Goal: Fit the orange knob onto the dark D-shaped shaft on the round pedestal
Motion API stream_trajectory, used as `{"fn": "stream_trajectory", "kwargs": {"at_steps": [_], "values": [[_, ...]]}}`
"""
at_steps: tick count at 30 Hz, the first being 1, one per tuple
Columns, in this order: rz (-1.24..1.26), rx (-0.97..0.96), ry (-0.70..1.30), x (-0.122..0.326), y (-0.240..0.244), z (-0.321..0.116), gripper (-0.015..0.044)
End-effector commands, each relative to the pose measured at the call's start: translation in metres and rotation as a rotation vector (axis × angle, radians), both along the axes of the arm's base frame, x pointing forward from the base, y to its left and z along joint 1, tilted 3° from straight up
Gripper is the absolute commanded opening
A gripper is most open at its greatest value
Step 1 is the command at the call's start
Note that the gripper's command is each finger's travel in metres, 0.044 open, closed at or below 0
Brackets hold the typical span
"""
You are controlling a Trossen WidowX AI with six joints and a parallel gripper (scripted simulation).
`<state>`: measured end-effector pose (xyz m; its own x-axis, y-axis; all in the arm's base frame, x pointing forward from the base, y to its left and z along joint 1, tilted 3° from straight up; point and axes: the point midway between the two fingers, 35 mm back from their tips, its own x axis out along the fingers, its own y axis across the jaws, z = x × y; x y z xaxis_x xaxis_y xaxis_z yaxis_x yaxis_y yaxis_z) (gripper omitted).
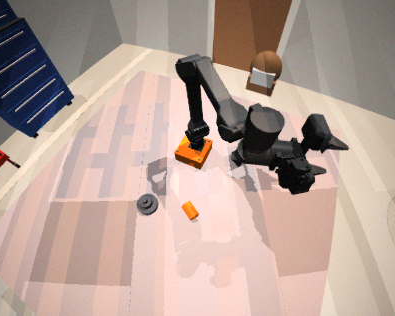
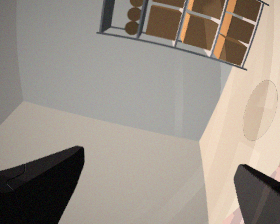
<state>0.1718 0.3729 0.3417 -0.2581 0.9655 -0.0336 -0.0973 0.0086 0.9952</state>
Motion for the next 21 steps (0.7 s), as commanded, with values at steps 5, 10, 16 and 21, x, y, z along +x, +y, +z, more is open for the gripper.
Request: {"fn": "stream_trajectory", "kwargs": {"at_steps": [5, 10, 16, 21], "values": [[-0.214, -0.171, -0.164, 0.061, -0.005, -0.056, 0.044], [-0.326, -0.405, -0.331, 0.107, -0.028, -0.115, 0.044], [-0.318, -0.708, -0.502, 0.136, -0.072, -0.177, 0.044], [-0.21, -0.952, -0.615, 0.145, -0.116, -0.22, 0.044]]}}
